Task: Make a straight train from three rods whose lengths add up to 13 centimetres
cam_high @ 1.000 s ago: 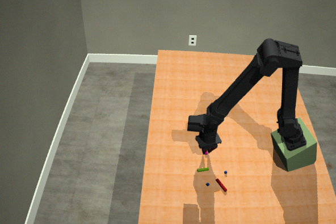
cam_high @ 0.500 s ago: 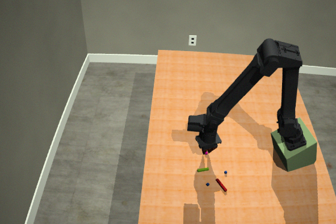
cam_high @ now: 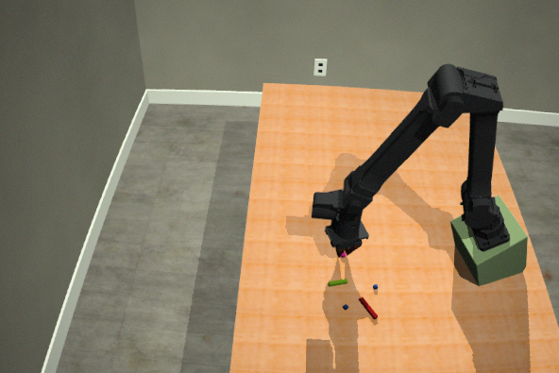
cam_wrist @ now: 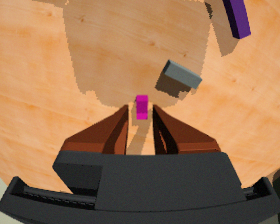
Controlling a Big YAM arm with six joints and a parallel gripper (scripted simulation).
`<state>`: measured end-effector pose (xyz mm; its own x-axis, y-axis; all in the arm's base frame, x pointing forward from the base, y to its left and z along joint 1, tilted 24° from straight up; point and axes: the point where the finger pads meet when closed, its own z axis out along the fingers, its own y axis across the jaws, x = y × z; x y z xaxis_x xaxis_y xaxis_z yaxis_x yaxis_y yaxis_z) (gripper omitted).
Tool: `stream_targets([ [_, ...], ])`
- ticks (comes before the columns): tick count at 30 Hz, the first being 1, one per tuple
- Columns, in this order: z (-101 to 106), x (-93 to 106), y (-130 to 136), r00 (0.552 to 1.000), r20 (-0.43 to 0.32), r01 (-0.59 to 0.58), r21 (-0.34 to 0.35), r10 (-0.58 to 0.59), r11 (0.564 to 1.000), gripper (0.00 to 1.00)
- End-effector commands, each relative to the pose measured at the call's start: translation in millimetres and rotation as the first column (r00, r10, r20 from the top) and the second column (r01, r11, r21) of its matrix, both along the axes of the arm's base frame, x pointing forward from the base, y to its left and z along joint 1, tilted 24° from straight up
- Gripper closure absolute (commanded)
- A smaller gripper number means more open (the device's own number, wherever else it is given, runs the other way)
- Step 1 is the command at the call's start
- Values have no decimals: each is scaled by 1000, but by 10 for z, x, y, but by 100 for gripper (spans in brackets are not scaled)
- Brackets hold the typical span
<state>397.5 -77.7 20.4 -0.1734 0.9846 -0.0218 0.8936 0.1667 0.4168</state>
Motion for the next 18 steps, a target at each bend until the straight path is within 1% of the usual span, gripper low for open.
stream_targets([
  [1, 11, 109, 27, 1000, 8, -6, -4, 6, 1000, 77],
  [2, 11, 109, 27, 1000, 8, -6, -4, 6, 1000, 96],
  [18, 11, 109, 27, 1000, 8, -6, -4, 6, 1000, 96],
])
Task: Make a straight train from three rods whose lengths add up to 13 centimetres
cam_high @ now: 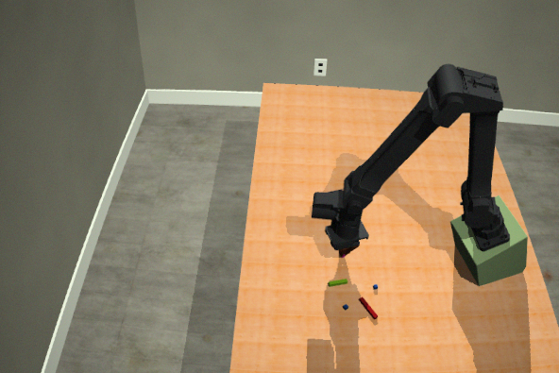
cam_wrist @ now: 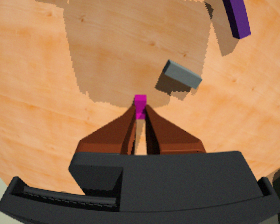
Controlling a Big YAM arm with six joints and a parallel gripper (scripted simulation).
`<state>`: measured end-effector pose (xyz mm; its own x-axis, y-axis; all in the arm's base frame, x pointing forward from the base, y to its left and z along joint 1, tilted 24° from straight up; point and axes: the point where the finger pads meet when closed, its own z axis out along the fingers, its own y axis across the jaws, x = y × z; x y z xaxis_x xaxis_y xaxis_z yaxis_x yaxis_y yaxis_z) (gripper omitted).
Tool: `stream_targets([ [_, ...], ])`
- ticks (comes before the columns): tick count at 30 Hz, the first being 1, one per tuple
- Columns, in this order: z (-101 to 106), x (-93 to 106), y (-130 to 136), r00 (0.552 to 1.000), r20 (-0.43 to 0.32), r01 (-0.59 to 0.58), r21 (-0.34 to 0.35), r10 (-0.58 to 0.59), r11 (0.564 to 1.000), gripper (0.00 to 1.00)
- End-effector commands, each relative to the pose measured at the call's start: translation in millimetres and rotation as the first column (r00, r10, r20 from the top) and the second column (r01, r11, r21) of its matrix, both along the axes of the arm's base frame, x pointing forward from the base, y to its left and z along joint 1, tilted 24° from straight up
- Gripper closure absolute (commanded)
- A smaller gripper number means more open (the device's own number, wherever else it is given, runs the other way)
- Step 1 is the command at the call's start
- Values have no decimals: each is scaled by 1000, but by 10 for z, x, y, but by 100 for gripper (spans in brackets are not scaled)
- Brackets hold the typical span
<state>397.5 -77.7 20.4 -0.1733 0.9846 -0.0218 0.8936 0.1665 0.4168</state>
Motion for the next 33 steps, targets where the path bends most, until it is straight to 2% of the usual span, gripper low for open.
stream_targets([
  [1, 11, 109, 27, 1000, 8, -6, -4, 7, 1000, 96],
  [20, 8, 67, 35, 1000, -8, -9, 0, 9, 1000, 96],
  [22, 185, 79, 6, 1000, 26, -10, -12, 11, 1000, 96],
  [25, 332, 32, -84, 999, 33, 2, -14, -1, 1000, 96],
  [27, 332, 32, -84, 999, 33, 2, -14, -1, 1000, 96],
  [33, 786, -111, -116, 999, 45, 2, -18, -1, 1000, 96],
])
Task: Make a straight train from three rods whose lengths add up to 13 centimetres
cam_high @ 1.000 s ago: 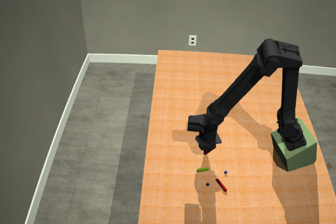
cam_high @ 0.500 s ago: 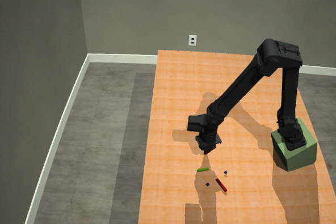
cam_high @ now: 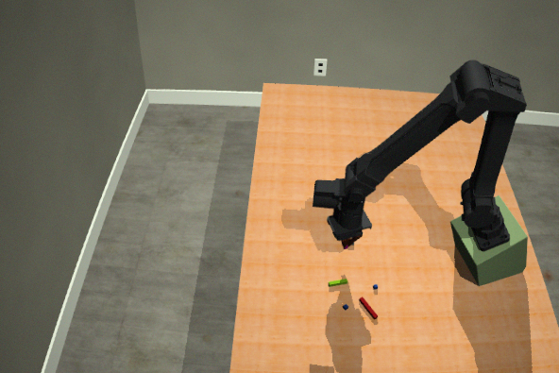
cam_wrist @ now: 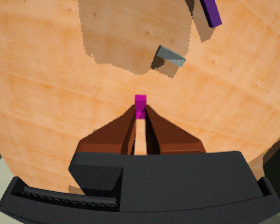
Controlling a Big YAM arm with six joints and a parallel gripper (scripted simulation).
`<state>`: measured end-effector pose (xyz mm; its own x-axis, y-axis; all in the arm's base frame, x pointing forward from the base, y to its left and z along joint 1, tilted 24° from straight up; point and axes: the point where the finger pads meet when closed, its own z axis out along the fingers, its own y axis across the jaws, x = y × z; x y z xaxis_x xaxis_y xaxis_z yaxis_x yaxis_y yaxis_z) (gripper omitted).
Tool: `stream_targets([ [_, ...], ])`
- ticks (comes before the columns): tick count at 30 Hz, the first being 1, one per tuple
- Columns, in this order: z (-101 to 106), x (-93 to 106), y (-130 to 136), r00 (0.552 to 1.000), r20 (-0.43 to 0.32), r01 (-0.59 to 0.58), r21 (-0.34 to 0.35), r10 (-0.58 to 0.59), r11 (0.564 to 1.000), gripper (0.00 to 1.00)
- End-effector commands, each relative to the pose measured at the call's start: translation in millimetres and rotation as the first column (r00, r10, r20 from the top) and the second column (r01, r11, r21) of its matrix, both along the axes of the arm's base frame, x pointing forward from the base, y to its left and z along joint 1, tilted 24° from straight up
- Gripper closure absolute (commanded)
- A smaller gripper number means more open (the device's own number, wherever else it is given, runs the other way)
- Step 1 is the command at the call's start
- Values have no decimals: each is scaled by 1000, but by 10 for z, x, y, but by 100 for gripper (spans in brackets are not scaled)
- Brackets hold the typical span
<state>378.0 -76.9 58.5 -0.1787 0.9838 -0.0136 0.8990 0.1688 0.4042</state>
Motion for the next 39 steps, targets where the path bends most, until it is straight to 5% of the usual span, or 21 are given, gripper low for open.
stream_targets([
  [1, 478, 53, -128, 998, 61, 7, -24, -6, 1000, 96],
  [7, 760, -67, -145, 998, 65, 7, -27, -6, 1000, 96],
  [9, 488, -220, -94, 1000, -4, 5, -5, -5, 1000, 96],
  [20, 479, -202, -70, 1000, 6, -7, -11, 7, 1000, 96],
  [25, 575, -234, 36, 986, 41, -157, -93, 162, 983, 96],
  [39, 540, -328, 126, 935, 23, -344, -180, 353, 922, 96],
])
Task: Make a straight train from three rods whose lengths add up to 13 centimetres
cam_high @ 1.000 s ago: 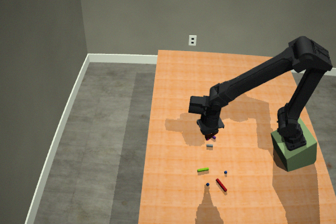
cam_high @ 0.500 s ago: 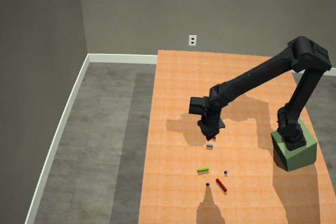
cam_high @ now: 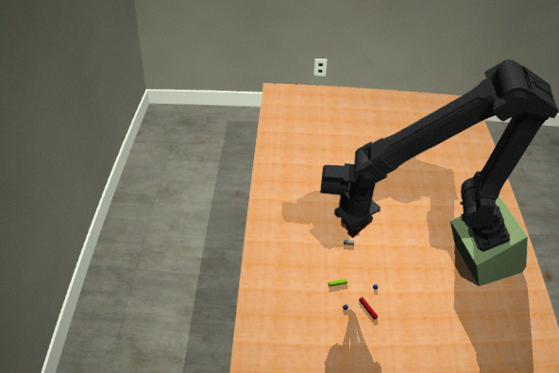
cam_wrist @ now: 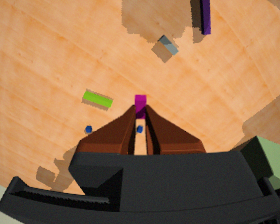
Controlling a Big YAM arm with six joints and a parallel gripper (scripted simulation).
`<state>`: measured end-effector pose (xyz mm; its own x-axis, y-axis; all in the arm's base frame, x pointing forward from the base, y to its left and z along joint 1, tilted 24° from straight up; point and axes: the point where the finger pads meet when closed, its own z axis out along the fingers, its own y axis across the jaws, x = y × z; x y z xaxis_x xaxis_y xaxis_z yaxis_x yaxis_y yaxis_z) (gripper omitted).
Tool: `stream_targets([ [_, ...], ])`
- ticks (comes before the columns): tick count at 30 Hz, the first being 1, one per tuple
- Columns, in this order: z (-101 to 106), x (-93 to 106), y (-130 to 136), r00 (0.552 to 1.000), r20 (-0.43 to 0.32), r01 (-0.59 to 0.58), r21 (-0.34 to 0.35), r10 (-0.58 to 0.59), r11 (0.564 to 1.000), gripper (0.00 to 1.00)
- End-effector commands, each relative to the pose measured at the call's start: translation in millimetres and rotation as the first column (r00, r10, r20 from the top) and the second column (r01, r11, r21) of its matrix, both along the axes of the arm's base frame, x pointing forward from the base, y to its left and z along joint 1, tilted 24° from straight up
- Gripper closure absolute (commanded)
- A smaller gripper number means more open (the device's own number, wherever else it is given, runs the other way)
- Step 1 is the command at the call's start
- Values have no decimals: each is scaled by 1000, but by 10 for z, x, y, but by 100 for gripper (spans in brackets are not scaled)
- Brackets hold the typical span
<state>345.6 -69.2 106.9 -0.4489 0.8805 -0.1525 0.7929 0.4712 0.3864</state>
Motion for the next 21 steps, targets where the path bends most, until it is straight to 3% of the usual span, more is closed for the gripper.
stream_targets([
  [1, 25, -6, 49, 997, 15, -69, -33, 69, 997, 96],
  [2, 45, -30, 75, 989, 26, -146, -77, 148, 986, 96],
  [6, 42, -38, 81, 989, 24, -147, -74, 149, 986, 96],
  [7, 31, -67, 109, 973, 23, -227, -117, 232, 967, 96],
  [12, -45, -80, 116, 973, 1, -231, -103, 232, 967, 96],
  [13, 15, -104, 143, 949, 17, -309, -158, 316, 938, 96],
  [18, -47, -119, 151, 949, -2, -314, -144, 317, 939, 96],
  [19, -2, -144, 178, 917, 6, -389, -198, 398, 900, 96],
  [21, -6, -153, 184, 917, 3, -391, -193, 399, 900, 96],
])
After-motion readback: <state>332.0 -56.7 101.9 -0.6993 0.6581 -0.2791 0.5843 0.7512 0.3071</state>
